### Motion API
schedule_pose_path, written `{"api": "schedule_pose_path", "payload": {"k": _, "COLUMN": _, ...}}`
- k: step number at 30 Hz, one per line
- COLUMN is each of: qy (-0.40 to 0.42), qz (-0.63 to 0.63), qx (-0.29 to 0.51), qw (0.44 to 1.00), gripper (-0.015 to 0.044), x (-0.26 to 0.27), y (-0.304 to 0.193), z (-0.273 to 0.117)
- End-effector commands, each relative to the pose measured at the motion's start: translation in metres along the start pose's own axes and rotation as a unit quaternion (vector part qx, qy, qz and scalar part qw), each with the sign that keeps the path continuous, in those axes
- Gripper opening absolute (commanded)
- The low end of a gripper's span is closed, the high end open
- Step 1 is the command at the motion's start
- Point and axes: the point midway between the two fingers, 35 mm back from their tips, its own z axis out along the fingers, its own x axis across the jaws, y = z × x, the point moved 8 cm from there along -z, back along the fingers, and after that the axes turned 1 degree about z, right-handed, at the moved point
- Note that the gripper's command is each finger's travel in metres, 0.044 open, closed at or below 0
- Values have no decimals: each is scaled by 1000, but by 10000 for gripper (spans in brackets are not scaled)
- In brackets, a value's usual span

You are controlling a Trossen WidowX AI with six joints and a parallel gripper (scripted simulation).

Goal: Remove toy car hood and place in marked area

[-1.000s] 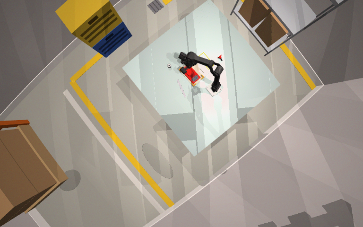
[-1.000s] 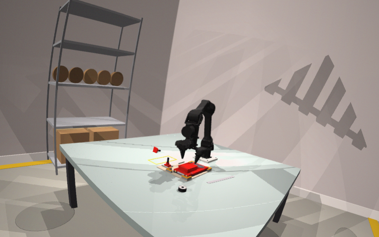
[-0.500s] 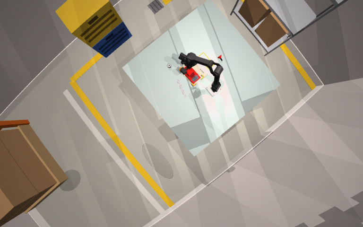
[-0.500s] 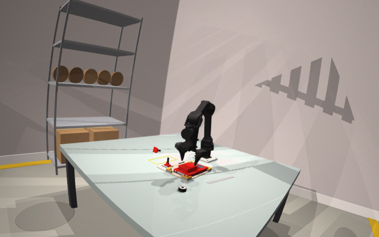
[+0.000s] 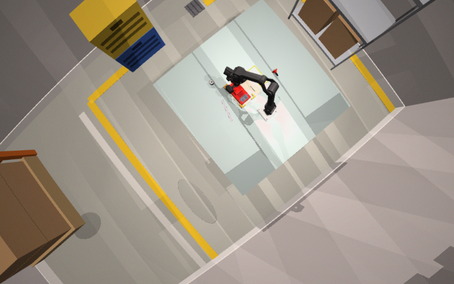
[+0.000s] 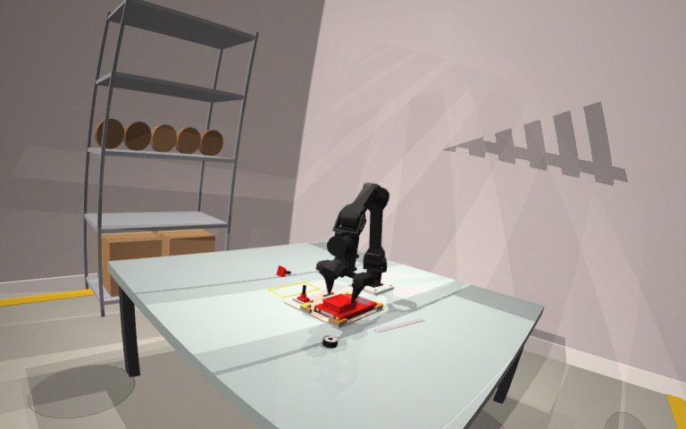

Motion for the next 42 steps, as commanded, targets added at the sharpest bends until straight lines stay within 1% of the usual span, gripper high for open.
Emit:
{"api": "schedule_pose_path", "payload": {"k": 1, "qy": 1, "qz": -2, "qx": 4, "qw": 1000, "gripper": 440, "x": 0, "y": 0, "z": 3}}
{"api": "schedule_pose_path", "payload": {"k": 42, "qy": 1, "qz": -2, "qx": 4, "qw": 1000, "gripper": 440, "x": 0, "y": -1, "z": 23}}
